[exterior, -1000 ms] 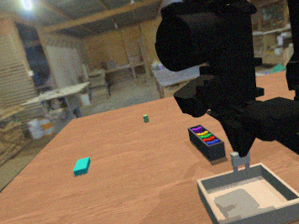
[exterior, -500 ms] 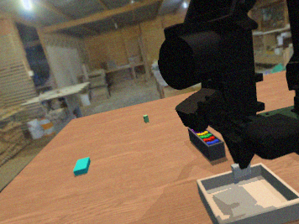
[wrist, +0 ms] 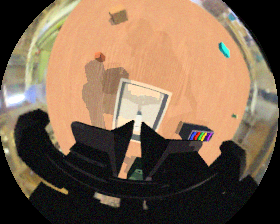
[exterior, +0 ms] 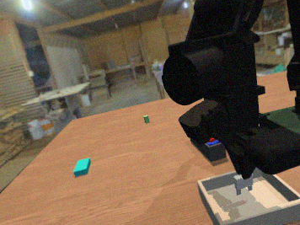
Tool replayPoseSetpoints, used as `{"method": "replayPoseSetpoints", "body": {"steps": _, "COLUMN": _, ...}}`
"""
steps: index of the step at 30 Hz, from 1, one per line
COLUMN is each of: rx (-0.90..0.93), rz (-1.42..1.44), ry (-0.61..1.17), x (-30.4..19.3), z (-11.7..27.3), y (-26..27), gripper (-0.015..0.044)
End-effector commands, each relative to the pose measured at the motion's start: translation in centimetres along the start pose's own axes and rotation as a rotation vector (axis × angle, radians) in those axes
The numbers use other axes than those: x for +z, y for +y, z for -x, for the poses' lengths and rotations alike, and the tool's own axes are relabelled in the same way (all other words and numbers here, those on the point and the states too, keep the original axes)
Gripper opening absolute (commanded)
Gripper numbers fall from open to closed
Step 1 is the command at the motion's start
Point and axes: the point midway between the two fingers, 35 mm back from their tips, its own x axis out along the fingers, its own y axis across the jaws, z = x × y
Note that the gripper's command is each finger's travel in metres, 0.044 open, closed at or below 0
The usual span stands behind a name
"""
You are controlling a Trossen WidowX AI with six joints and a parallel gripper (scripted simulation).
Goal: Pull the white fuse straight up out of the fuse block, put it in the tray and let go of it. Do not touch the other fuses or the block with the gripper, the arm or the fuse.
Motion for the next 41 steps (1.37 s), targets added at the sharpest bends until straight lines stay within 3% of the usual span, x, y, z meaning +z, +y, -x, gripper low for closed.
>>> {"method": "replayPoseSetpoints", "body": {"steps": 1, "rx": 0.000, "rz": 0.000, "ry": -0.001, "x": 0.0, "z": 0.1, "y": 0.0, "gripper": 0.0131}}
{"method": "replayPoseSetpoints", "body": {"steps": 9, "rx": 0.000, "rz": 0.000, "ry": -0.001, "x": 0.0, "z": 0.4, "y": 0.0, "gripper": 0.0330}}
{"method": "replayPoseSetpoints", "body": {"steps": 13, "rx": 0.001, "rz": -0.006, "ry": 0.003, "x": 0.0, "z": 3.8, "y": 0.0, "gripper": 0.0330}}
{"method": "replayPoseSetpoints", "body": {"steps": 41, "rx": 0.000, "rz": 0.000, "ry": 0.000, "x": 0.0, "z": 3.7, "y": 0.0, "gripper": 0.0330}}
